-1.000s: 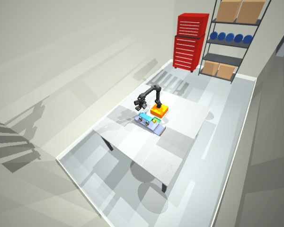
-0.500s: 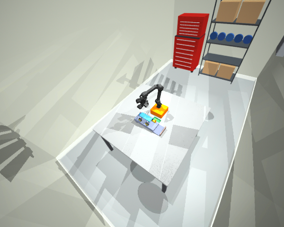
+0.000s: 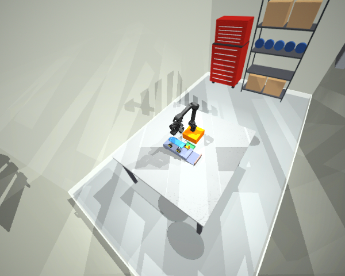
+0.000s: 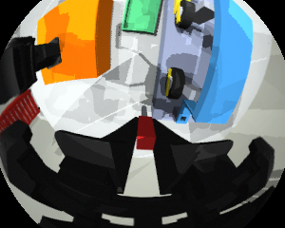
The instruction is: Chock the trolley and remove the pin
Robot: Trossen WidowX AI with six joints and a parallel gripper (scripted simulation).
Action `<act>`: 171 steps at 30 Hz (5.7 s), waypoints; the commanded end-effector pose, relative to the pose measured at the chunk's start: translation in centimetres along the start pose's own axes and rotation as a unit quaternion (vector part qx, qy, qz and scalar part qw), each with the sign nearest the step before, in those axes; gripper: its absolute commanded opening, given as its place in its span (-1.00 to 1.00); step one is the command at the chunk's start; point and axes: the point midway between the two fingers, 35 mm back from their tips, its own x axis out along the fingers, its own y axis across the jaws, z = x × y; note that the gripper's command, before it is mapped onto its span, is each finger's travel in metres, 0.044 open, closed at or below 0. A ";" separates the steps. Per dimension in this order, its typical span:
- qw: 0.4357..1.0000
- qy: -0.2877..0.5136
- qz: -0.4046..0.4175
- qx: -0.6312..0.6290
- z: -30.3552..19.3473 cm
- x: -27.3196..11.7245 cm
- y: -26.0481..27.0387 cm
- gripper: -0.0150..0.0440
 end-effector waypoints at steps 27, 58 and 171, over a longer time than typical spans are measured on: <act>1.000 -0.002 -0.001 0.002 10.7 -1.5 0.1 -0.49; 0.996 -0.023 -0.007 -0.091 18.0 -2.4 0.7 -0.49; 0.713 -0.168 -0.166 -0.660 21.1 5.7 2.0 0.15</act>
